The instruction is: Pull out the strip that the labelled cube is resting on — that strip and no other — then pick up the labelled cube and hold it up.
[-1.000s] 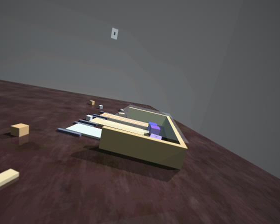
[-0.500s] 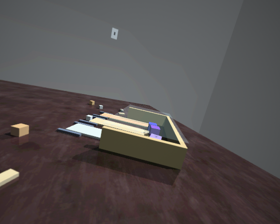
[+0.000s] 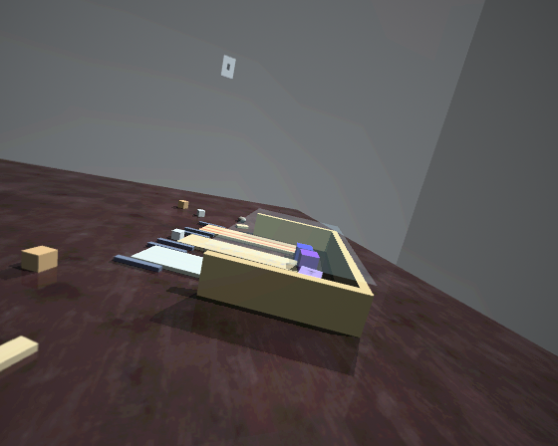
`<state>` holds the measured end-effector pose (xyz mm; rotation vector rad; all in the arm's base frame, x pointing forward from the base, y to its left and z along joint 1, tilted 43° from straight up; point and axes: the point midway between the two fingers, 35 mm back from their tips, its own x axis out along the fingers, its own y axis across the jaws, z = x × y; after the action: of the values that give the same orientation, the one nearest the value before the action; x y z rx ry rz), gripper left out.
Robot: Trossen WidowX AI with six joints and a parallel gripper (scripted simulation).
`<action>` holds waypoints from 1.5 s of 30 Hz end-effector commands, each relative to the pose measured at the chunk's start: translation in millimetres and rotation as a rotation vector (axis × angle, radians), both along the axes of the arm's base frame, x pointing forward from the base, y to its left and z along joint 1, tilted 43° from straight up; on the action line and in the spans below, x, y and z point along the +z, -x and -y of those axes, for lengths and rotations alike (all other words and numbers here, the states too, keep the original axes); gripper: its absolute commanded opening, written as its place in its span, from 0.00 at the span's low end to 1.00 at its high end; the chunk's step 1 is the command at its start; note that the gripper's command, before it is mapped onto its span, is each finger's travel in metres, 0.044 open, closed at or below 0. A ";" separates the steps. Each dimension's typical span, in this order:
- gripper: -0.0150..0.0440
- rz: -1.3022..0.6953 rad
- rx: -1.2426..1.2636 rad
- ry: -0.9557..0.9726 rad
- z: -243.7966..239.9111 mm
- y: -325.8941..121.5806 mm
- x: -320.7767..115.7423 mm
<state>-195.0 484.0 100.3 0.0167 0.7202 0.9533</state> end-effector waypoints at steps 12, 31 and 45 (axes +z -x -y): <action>0.93 0.299 -0.313 0.191 30.6 -262.4 22.6; 0.93 0.478 -0.740 0.677 268.4 -485.9 30.9; 0.93 0.473 -0.904 0.991 402.5 -504.9 30.0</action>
<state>312.3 88.6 132.2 -0.6548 0.5693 -0.3123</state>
